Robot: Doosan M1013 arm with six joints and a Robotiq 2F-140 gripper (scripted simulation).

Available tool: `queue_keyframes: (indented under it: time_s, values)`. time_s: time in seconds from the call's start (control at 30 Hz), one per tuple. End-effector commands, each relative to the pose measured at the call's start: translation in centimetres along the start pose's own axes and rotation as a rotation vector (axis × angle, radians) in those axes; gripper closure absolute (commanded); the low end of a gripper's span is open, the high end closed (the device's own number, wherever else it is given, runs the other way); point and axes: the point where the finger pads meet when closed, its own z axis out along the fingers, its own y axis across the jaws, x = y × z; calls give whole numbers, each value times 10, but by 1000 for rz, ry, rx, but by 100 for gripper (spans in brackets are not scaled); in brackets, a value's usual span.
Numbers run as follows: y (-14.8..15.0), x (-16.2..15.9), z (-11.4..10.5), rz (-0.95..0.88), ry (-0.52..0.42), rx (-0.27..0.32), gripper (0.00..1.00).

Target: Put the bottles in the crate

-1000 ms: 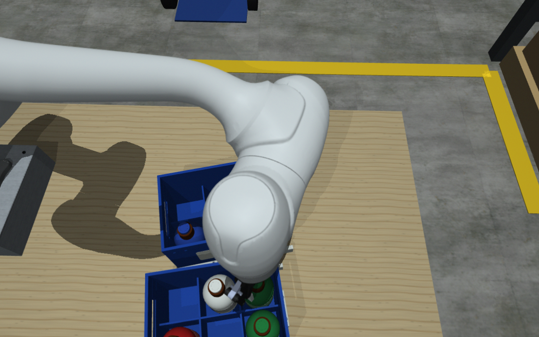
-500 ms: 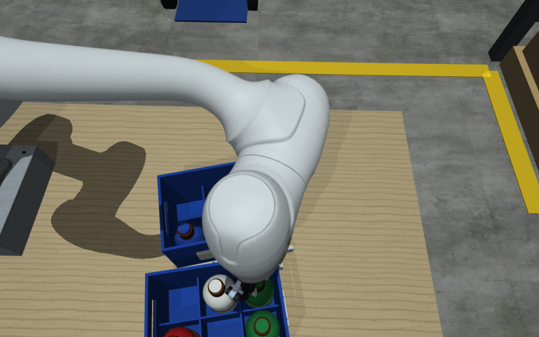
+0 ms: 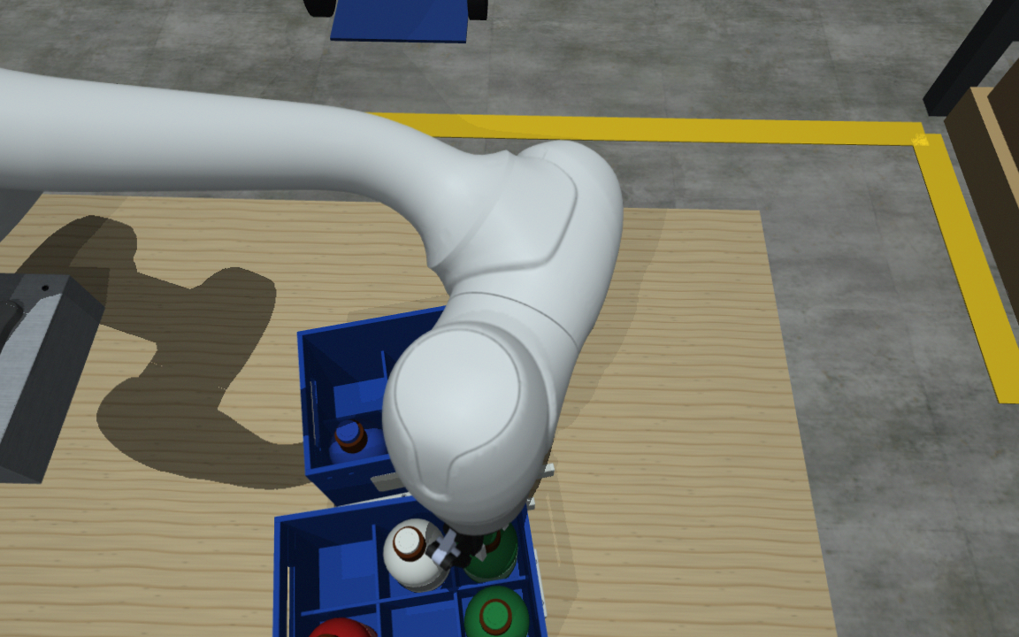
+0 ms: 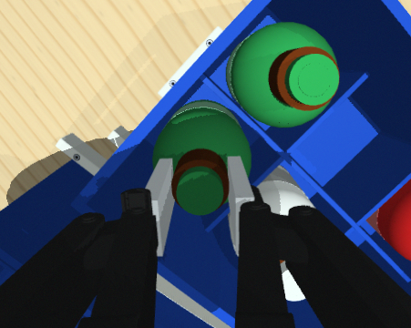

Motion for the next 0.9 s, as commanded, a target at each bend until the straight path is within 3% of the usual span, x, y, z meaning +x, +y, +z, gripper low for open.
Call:
queue_keyframes:
  time_s: [0.0,0.53,0.87]
  values:
    - [0,0,0,0,0,0,100]
    - [0,0,0,0,0,0,100]
    - [0,0,-17,0,0,0,100]
